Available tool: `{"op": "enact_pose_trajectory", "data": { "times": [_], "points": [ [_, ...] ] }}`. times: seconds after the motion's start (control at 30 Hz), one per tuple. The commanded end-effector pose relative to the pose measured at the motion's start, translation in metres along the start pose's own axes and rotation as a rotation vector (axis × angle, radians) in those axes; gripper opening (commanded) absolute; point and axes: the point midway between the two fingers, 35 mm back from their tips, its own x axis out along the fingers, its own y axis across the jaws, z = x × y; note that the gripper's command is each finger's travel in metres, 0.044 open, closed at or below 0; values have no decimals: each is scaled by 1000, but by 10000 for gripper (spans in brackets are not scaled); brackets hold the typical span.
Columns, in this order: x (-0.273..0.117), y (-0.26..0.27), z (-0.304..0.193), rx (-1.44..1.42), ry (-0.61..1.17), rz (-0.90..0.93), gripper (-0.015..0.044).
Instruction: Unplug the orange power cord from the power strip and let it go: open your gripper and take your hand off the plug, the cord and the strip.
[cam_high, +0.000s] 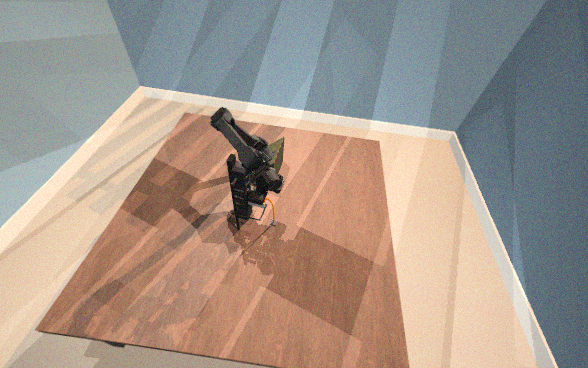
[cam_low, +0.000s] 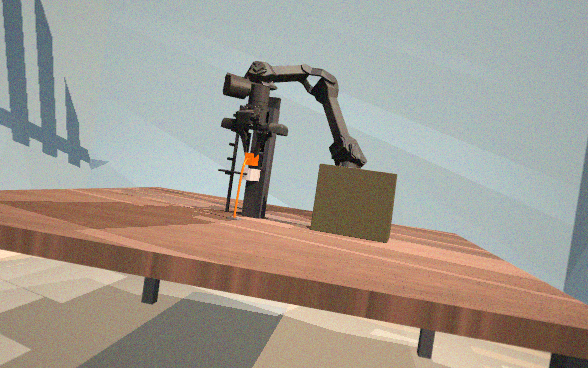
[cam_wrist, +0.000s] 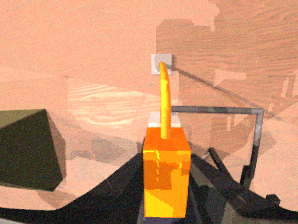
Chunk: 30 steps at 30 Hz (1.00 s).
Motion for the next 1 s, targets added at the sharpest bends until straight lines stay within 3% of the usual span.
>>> {"op": "enact_pose_trajectory", "data": {
  "times": [0.0,0.23,0.97],
  "points": [
    [0,0,0,-1,0,0,42],
    [0,0,0,-1,0,0,0],
    [-3,-2,33,-2,-2,-1,0]
  ]
}}
